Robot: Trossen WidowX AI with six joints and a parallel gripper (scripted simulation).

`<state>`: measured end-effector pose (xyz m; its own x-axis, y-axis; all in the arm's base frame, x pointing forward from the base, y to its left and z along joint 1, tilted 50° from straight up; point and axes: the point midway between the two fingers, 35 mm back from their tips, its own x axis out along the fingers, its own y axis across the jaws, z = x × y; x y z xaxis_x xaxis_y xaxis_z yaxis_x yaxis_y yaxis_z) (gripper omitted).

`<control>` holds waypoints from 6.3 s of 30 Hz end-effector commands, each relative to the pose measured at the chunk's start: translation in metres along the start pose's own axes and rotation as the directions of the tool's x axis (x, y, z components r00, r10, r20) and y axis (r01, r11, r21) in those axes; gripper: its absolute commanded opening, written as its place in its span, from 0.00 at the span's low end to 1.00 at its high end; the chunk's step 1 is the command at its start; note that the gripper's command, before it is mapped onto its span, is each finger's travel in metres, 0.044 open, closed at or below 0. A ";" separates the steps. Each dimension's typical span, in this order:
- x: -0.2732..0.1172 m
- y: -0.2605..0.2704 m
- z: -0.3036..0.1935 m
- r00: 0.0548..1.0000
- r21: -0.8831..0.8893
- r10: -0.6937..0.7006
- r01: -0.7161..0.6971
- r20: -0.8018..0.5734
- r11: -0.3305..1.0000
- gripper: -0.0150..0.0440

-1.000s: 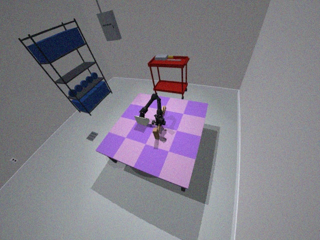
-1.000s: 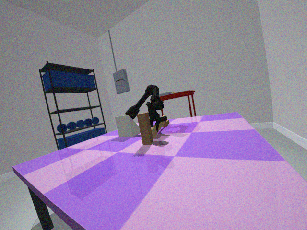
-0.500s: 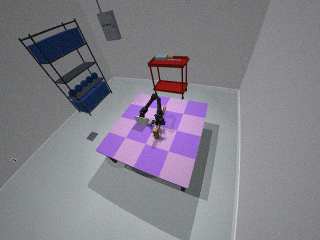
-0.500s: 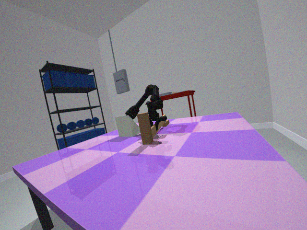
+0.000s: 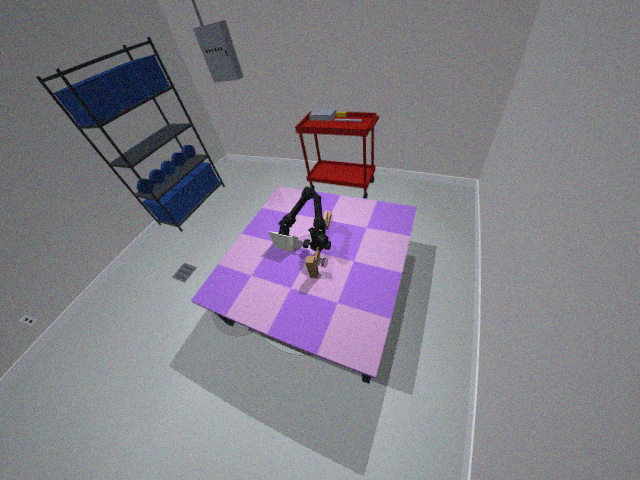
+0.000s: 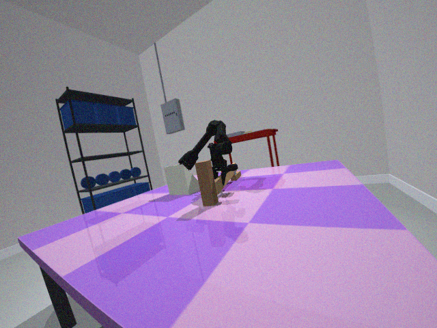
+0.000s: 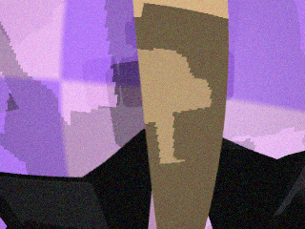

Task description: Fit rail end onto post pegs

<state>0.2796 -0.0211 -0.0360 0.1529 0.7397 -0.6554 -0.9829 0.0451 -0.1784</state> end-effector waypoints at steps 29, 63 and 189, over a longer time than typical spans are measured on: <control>-0.020 -0.004 0.000 1.000 -0.004 -0.013 0.013 0.002 1.000 0.25; -0.018 -0.001 0.000 1.000 -0.004 -0.013 0.013 0.002 1.000 0.25; -0.020 -0.003 -0.028 1.000 -0.005 -0.013 0.013 0.000 1.000 0.25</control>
<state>0.2803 -0.0507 -0.0429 0.1583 0.7419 -0.6516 -0.9818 0.0483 -0.1835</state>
